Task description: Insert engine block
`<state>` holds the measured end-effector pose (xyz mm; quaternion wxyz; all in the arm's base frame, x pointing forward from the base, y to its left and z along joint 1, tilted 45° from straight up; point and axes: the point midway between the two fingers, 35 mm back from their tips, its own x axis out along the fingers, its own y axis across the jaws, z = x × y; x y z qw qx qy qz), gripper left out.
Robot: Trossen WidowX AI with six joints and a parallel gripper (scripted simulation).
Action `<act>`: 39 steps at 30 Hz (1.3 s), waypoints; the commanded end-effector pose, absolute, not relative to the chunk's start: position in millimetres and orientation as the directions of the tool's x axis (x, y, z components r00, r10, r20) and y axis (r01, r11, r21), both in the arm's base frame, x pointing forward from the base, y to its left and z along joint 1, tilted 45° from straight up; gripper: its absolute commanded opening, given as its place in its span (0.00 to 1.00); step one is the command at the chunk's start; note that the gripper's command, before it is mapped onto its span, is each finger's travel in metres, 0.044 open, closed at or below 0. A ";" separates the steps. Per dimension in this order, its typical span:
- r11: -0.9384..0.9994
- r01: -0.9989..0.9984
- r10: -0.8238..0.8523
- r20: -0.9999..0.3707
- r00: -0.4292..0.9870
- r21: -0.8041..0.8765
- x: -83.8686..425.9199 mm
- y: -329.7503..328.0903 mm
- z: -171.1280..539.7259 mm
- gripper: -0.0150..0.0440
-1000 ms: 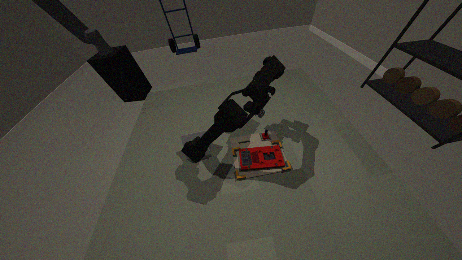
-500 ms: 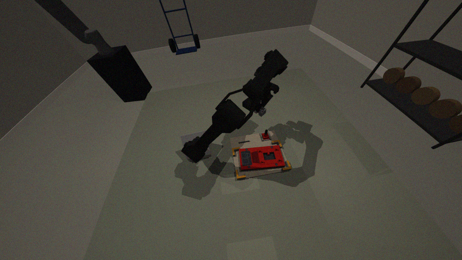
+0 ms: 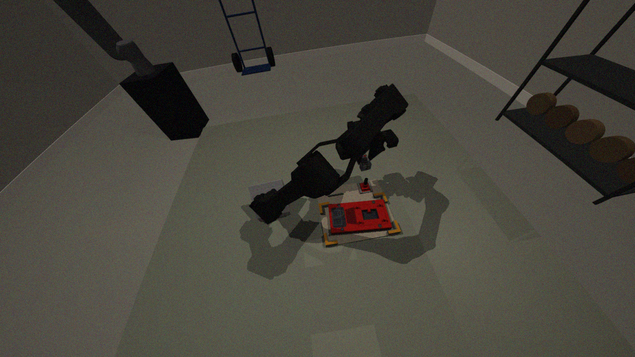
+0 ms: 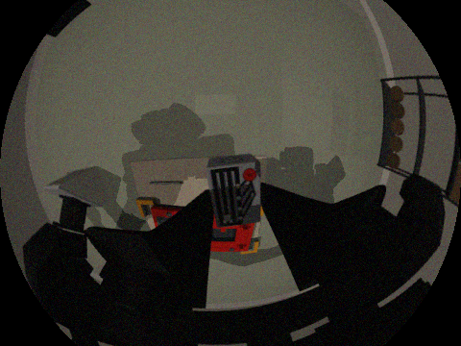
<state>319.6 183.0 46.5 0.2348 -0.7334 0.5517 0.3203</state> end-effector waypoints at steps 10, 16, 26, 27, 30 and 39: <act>0.041 -0.958 -0.662 -0.726 0.187 -0.284 330.6 145.7 62.0 0.25; 0.192 -0.893 -0.663 -0.725 0.188 -0.407 334.3 128.9 69.3 0.25; 0.421 -0.703 -0.666 -0.722 0.189 -0.573 338.1 100.4 81.0 0.25; 0.442 -0.679 -0.667 -0.721 0.189 -0.587 338.3 97.5 82.2 0.25; 0.500 -0.602 -0.668 -0.719 0.189 -0.623 338.9 88.7 85.8 0.25; 0.638 -0.335 -0.675 -0.713 0.189 -0.693 339.2 62.1 96.3 0.25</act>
